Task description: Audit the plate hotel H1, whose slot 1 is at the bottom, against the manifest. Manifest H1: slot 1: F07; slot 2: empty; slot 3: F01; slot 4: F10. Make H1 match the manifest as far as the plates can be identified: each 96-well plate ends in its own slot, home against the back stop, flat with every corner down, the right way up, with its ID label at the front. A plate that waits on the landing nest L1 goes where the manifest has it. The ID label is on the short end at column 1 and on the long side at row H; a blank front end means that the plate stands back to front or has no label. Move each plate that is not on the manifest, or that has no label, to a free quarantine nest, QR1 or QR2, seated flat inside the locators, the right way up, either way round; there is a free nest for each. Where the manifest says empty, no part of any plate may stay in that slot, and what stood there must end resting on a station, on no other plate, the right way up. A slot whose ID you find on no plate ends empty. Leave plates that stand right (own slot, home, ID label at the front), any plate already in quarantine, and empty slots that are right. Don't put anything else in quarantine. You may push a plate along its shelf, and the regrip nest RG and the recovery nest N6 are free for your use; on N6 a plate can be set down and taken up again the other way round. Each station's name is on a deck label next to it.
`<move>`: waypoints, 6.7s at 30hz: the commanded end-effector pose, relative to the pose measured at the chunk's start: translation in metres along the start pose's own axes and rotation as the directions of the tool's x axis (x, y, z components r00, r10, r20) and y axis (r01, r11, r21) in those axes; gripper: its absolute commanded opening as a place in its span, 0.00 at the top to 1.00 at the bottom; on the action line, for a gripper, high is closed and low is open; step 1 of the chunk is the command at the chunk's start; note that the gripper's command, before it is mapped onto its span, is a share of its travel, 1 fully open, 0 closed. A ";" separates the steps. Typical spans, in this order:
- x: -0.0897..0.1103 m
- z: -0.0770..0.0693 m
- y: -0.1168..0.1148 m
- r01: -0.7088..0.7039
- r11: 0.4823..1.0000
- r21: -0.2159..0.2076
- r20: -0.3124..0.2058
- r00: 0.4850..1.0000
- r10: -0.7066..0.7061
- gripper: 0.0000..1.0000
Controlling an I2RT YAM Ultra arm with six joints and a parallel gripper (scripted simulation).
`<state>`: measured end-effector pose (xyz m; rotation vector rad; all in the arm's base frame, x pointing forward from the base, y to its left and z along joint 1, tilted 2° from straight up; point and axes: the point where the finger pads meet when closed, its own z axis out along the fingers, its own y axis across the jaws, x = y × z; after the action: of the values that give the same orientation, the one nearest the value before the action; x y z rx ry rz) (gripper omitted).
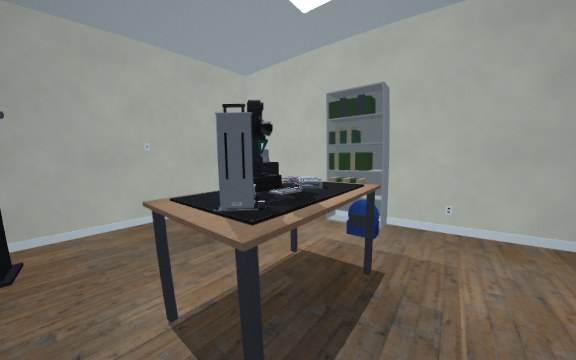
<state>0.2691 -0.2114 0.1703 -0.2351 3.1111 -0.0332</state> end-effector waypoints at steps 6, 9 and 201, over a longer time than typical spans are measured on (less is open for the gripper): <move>0.015 -0.006 -0.014 -0.185 0.983 0.007 0.025 0.983 0.184 0.00; 0.022 -0.006 -0.020 -0.253 0.967 0.006 0.025 0.967 0.253 0.00; 0.047 0.172 -0.046 -0.764 0.645 -0.008 0.024 0.645 0.764 0.00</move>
<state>0.2280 -0.2609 -0.0058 1.0959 2.9217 0.0089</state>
